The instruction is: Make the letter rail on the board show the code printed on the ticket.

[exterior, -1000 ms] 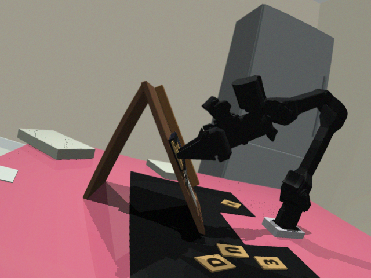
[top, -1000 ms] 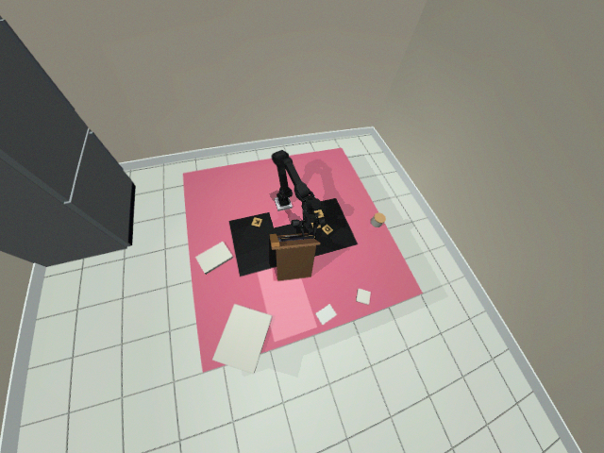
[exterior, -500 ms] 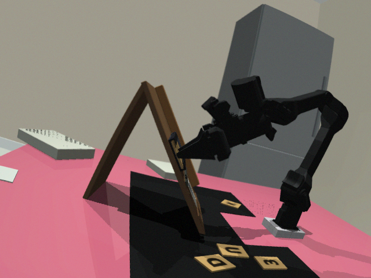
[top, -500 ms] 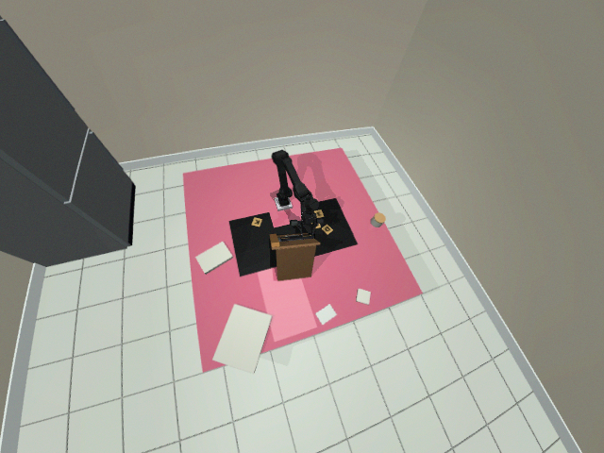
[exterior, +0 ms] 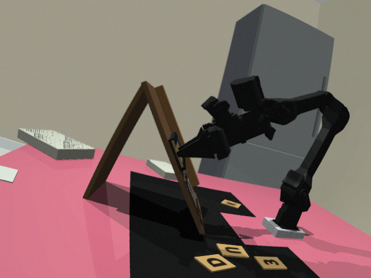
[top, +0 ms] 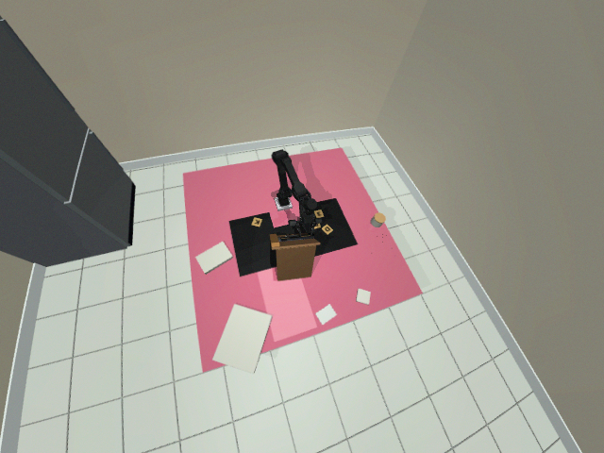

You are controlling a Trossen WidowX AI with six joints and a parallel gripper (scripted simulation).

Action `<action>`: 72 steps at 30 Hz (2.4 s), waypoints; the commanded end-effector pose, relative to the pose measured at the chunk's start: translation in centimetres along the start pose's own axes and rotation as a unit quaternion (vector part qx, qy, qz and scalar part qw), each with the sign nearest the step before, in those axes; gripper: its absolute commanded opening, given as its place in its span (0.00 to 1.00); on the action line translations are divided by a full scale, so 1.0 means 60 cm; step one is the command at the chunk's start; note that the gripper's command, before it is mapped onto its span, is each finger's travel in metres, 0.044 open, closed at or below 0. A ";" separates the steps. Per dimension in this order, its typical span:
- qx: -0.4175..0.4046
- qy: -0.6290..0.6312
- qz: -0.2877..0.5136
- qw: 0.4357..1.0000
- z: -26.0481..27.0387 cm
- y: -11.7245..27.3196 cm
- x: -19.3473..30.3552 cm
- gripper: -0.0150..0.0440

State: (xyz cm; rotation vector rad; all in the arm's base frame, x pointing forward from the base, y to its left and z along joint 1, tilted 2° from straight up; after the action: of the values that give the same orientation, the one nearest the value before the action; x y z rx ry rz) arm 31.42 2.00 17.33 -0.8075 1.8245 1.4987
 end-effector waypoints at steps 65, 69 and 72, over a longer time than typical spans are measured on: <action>-0.001 0.002 -0.002 1.000 -0.061 0.000 0.011 0.25; -0.001 0.002 -0.002 1.000 -0.064 0.000 0.012 0.25; -0.001 0.002 -0.002 1.000 -0.066 0.000 0.012 0.25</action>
State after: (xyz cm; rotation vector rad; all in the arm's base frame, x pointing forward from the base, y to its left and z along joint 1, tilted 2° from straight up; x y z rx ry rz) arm 30.63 -1.82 17.29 -0.8086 1.8271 1.4966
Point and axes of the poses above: the point midway between the two fingers, 35 mm back from their tips, its own y axis back along the fingers, its own z axis across the jaws, x = y × z, the point moved 3 cm from there along y, back along the fingers, and after that the axes turned 11 degrees about y, right-handed, at the moved point
